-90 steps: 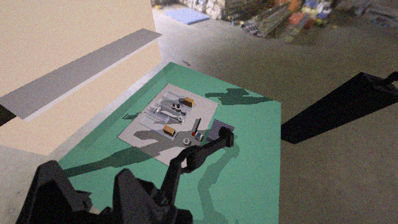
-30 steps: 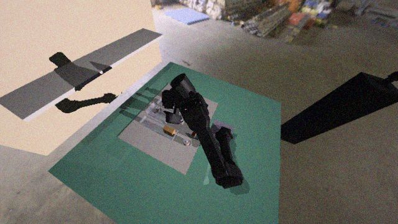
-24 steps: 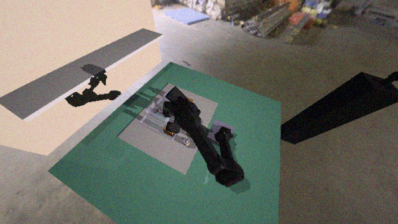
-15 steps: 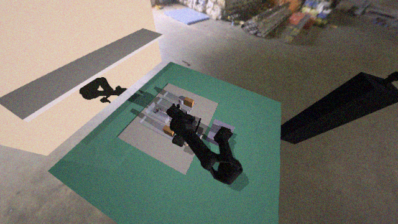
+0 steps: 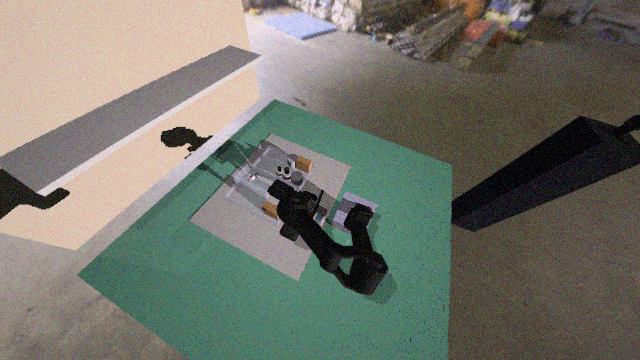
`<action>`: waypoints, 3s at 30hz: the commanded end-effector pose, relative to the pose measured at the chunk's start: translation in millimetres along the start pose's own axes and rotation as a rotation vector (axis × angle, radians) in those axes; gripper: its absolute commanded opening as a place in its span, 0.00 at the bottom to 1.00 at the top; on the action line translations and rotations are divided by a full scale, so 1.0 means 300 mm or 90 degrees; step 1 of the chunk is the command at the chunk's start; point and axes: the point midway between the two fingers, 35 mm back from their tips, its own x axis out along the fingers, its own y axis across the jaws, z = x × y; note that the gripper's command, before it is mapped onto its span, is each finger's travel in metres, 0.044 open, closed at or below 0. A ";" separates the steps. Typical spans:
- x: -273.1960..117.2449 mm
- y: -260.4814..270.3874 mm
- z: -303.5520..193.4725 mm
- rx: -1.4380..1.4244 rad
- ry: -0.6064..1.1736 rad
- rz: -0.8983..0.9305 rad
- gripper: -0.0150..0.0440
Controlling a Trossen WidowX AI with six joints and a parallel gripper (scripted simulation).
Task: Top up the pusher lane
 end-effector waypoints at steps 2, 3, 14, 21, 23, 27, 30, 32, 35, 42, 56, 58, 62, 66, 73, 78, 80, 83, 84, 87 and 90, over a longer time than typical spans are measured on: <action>0.043 -0.003 -0.005 0.007 0.005 0.002 1.00; 0.047 -0.002 -0.004 0.007 0.005 0.002 1.00; 0.115 0.002 -0.003 0.007 0.005 0.003 1.00; 0.151 0.001 -0.002 0.007 0.005 0.003 1.00; 0.162 0.001 -0.002 0.007 0.005 0.003 1.00; 0.183 0.002 -0.003 0.007 0.005 0.003 1.00; 0.198 0.002 -0.004 0.007 0.005 0.003 1.00; 0.209 0.003 -0.004 0.007 0.005 0.004 1.00; 0.220 0.004 -0.005 0.007 0.005 0.004 1.00; 0.221 0.004 -0.006 0.007 0.005 0.004 0.73; 0.198 0.000 0.000 0.007 0.005 0.001 0.31; 0.166 -0.005 0.005 0.007 0.004 -0.002 0.25; 0.101 -0.012 0.011 0.007 0.004 -0.007 0.25; 0.034 -0.015 0.010 0.007 0.005 -0.009 0.25; -0.086 -0.009 -0.005 0.008 0.006 -0.003 0.25; -0.128 -0.003 -0.015 0.008 0.006 0.001 0.25; -0.128 -0.003 -0.015 0.008 0.006 0.001 0.25; -0.124 -0.019 0.000 0.008 0.006 0.000 0.25; -0.120 -0.029 0.011 0.008 0.006 0.000 0.25; -0.110 -0.062 0.040 0.008 0.005 0.000 0.25; -0.099 -0.096 0.067 0.008 0.005 -0.001 0.25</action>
